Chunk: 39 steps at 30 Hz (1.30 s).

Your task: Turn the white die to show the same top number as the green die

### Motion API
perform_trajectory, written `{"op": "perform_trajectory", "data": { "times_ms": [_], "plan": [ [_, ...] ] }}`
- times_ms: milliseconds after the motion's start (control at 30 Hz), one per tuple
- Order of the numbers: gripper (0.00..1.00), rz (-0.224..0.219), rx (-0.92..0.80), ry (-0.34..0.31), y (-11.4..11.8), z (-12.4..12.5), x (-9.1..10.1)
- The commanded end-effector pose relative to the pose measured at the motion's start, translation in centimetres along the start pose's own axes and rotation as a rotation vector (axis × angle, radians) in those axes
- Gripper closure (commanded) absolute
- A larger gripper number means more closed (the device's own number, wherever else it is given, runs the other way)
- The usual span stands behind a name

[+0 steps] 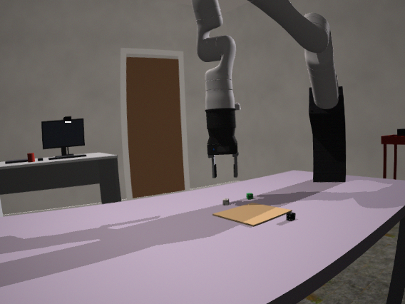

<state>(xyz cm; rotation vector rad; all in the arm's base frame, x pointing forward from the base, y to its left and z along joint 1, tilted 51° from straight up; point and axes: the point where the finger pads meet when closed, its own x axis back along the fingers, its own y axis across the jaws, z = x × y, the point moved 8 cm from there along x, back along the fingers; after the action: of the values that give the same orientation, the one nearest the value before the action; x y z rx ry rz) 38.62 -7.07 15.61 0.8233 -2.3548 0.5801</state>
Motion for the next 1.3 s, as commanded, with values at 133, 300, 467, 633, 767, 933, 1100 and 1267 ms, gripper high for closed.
{"op": "perform_trajectory", "data": {
  "times_ms": [133, 300, 467, 633, 767, 933, 1100, 1267],
  "plan": [
    [0.0, 0.001, 0.026, -0.005, -0.19, -0.23, 0.0],
    [0.36, 0.001, 0.026, -0.005, -0.19, -0.23, 0.0],
    [0.36, 0.001, 0.026, -0.005, -0.19, -0.23, 0.0],
    [0.36, 0.001, 0.026, -0.005, -0.19, -0.23, 0.0],
    [0.36, 0.001, 0.026, -0.005, -0.19, -0.23, 0.0],
    [0.36, 0.001, 0.026, -0.005, -0.19, -0.23, 0.0],
    [0.36, 0.001, 0.026, -0.005, -0.19, -0.23, 0.0],
    [0.36, 0.001, 0.026, -0.005, -0.19, -0.23, 0.0]
  ]
}}
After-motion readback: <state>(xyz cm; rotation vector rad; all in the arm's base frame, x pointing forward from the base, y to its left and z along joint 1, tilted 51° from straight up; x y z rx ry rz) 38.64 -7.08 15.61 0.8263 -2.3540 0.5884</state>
